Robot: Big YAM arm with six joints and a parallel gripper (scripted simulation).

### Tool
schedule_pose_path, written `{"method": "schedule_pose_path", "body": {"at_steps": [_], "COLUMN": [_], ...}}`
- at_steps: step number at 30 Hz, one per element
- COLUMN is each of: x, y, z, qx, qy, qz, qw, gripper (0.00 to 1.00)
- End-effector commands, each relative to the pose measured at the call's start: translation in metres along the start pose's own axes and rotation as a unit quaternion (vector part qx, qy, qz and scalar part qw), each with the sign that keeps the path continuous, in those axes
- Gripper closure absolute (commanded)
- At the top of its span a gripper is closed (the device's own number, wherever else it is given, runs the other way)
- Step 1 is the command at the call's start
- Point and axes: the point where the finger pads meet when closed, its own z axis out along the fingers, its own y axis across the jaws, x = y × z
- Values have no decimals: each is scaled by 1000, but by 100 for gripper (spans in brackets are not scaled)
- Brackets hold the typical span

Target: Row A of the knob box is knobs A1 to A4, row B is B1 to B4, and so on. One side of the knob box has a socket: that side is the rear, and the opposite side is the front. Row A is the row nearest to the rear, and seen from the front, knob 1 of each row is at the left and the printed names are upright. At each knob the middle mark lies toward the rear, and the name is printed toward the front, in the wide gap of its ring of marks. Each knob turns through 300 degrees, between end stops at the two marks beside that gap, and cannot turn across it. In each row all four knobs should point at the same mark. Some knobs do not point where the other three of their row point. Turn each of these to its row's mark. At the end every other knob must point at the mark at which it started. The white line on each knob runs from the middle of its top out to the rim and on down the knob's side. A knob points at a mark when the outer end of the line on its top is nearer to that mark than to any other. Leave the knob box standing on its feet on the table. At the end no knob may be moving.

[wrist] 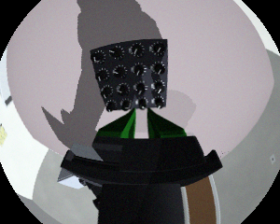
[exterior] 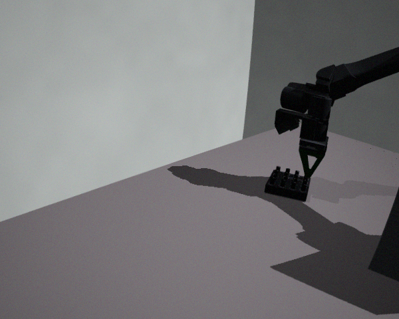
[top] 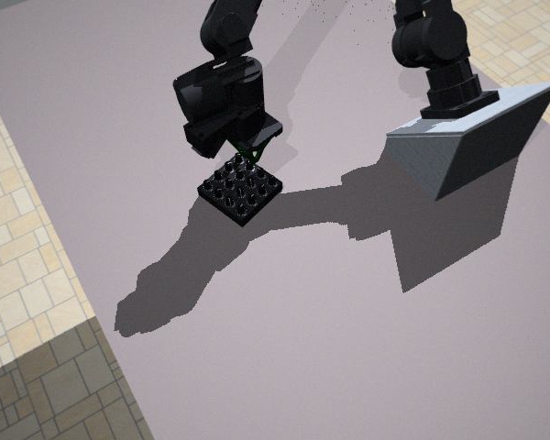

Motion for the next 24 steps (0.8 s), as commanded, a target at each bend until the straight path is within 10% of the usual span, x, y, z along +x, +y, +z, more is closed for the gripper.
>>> {"method": "schedule_pose_path", "body": {"at_steps": [1,24], "x": [-15,-16], "y": [-17,-19], "z": [-14,-14], "qx": [8,8], "qy": [-27,-26], "qz": [20,21], "qw": [999,999], "gripper": [82,82]}}
